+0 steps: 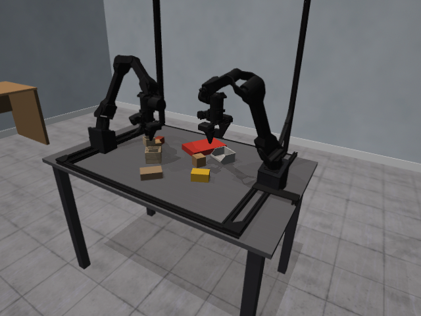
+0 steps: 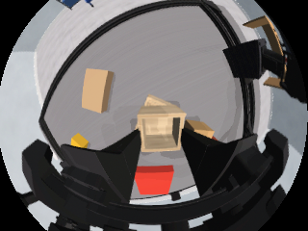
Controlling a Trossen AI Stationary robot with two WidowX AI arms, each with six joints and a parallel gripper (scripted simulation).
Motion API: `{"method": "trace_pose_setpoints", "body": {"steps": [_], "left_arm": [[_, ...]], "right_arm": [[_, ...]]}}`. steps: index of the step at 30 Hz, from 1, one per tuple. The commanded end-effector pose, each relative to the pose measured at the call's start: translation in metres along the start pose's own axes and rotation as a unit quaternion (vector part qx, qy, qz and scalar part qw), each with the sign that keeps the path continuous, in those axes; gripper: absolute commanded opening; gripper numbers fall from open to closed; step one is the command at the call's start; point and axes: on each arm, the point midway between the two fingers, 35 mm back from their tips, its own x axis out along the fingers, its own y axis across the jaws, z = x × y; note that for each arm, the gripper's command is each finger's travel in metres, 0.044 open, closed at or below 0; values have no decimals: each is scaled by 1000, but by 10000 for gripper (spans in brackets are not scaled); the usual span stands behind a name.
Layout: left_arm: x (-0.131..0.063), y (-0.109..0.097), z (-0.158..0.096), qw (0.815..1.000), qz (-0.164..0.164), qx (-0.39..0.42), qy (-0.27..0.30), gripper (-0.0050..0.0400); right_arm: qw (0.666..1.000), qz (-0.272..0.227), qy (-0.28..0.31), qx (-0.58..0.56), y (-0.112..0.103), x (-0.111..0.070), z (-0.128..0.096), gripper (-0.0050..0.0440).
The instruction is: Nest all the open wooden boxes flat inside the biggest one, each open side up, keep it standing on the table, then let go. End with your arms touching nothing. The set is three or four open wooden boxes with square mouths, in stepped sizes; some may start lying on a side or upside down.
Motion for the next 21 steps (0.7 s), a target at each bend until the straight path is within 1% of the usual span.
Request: {"method": "trace_pose_setpoints", "body": {"steps": [1, 9, 17, 19, 21], "left_arm": [[0, 0, 0, 1000, 0, 0, 0, 400], [0, 0, 0, 1000, 0, 0, 0, 400], [0, 0, 0, 1000, 0, 0, 0, 400], [3, -2, 6, 1000, 4, -3, -11, 400], [9, -8, 21, 999, 15, -10, -41, 400]], "right_arm": [[998, 2, 3, 58, 0, -4, -7, 0], [983, 0, 3, 182, -3, -7, -17, 0], [977, 0, 3, 213, -4, -7, -19, 0], [977, 0, 3, 213, -4, -7, -19, 0], [977, 0, 3, 213, -4, -7, -19, 0]]}}
